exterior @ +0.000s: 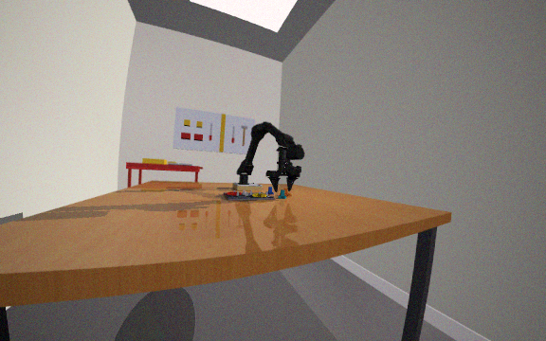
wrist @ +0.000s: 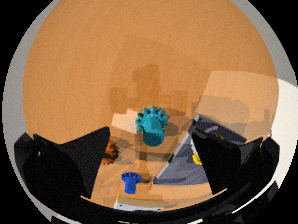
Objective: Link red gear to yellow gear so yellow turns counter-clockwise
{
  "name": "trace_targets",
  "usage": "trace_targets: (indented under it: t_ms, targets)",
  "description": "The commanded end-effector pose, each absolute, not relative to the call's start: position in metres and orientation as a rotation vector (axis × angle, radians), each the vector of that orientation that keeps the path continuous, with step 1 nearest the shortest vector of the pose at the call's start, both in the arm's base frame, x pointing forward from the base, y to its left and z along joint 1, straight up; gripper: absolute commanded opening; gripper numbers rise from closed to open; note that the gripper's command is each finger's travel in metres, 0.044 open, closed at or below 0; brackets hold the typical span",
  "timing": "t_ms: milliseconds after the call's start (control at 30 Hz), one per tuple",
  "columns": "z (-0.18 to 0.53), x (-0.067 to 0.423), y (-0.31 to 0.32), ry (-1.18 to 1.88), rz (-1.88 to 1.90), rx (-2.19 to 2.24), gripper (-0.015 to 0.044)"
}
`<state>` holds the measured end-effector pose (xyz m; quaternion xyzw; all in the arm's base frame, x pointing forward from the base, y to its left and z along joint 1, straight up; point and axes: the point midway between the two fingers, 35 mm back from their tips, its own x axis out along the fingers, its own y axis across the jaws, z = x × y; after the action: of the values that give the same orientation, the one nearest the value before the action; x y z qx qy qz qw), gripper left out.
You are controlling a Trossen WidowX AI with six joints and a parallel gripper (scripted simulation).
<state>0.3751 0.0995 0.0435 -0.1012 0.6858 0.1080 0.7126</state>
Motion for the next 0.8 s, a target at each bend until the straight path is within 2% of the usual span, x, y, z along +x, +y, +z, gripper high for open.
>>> trace_targets:
  t_ms: [0,100,567,767]
  targets:
    - [0.0392,0.3741,0.0986,1.526,0.24,-0.232,0.044]
    - [0.0392,0.3741,0.0986,1.526,0.24,-0.232,0.044]
    - [0.0392,0.3741,0.0986,1.526,0.24,-0.232,0.0073]
    - [0.0392,0.3741,0.0986,1.526,0.24,-0.232,0.0032]
